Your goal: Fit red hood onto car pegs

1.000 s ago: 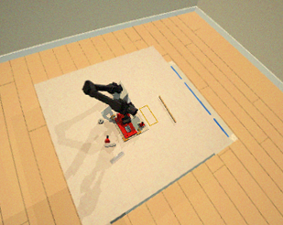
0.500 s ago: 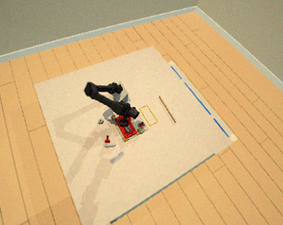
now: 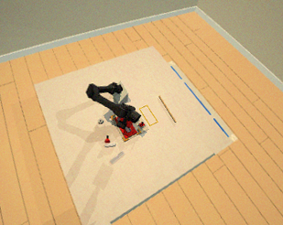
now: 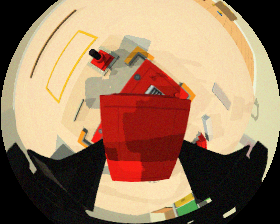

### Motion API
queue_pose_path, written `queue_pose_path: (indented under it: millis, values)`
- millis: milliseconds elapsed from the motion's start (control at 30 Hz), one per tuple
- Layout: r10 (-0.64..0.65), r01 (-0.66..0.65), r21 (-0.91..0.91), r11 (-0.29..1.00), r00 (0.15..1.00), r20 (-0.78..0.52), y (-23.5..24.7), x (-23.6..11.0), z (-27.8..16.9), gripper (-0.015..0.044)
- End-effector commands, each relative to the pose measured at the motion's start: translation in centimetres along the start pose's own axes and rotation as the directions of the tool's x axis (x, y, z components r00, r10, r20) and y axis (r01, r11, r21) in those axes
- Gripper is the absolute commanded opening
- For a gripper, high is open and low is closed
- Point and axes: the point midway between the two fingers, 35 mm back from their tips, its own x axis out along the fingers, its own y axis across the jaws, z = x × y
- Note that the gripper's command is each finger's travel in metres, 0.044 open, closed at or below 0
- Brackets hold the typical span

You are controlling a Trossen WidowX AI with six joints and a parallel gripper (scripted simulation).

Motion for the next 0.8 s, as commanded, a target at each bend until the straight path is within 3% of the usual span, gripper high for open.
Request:
queue_pose_path:
  millis: [0, 767]
  values:
    - [-0.002, 0.002, 0.084, 0.996, 1.0, -0.007, -0.3, 0.2, 0.4, 0.0]
    - [-0.004, 0.008, 0.563, 0.827, 1.0, -0.009, -1.8, 0.4, 2.8, 0.0]
